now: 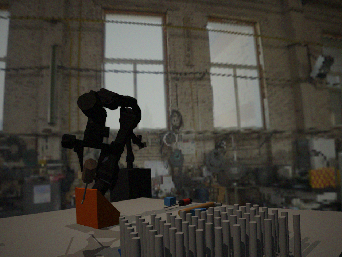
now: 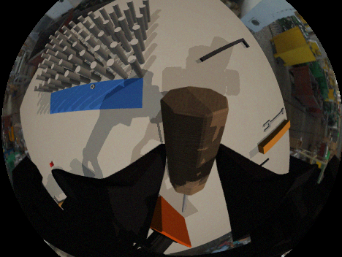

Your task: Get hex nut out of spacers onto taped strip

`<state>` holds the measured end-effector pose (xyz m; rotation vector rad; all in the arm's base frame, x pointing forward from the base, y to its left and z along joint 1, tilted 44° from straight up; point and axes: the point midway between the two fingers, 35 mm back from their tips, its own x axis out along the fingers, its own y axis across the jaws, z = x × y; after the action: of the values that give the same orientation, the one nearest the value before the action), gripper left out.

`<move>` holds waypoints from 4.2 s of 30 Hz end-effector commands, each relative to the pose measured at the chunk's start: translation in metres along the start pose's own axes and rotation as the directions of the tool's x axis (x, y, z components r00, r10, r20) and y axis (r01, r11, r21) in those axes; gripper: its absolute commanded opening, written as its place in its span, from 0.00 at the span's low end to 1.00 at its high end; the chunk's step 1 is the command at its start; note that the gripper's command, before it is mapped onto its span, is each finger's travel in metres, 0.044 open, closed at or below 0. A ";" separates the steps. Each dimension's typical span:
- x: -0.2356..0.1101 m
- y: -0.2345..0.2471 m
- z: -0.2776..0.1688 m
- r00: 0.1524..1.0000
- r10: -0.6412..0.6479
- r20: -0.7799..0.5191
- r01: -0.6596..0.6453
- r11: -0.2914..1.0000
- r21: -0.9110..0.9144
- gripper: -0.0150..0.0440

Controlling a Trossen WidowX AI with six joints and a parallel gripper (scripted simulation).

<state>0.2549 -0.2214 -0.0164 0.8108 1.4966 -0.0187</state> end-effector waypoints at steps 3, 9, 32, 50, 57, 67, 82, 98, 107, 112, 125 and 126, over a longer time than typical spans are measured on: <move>0.001 -0.020 0.002 1.000 0.019 0.013 -0.021 0.981 0.195 0.25; 0.004 -0.041 0.001 0.999 0.035 0.020 -0.040 0.919 0.391 0.25; 0.022 -0.119 -0.014 0.992 0.110 0.057 -0.094 0.367 0.925 0.25; 0.043 -0.174 -0.038 0.980 0.172 0.103 -0.061 -0.234 0.970 0.25; 0.053 -0.194 -0.049 0.973 0.196 0.124 -0.023 -0.453 0.891 0.25; 0.060 -0.206 -0.057 0.968 0.211 0.139 0.009 -0.579 0.815 0.25; 0.076 -0.206 -0.058 0.968 0.211 0.140 0.009 -0.579 0.815 0.25; 0.095 -0.205 -0.061 0.968 0.211 0.140 0.008 -0.579 0.815 0.25; 0.106 -0.205 -0.062 0.967 0.211 0.140 0.008 -0.579 0.815 0.25; 0.112 -0.204 -0.063 0.967 0.211 0.140 0.008 -0.579 0.815 0.25; 0.127 -0.203 -0.066 0.967 0.211 0.140 0.008 -0.579 0.815 0.25; 0.129 -0.203 -0.067 0.967 0.211 0.140 0.008 -0.579 0.815 0.25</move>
<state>0.1138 -0.2819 -0.2121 2.6554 0.9670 -1.6052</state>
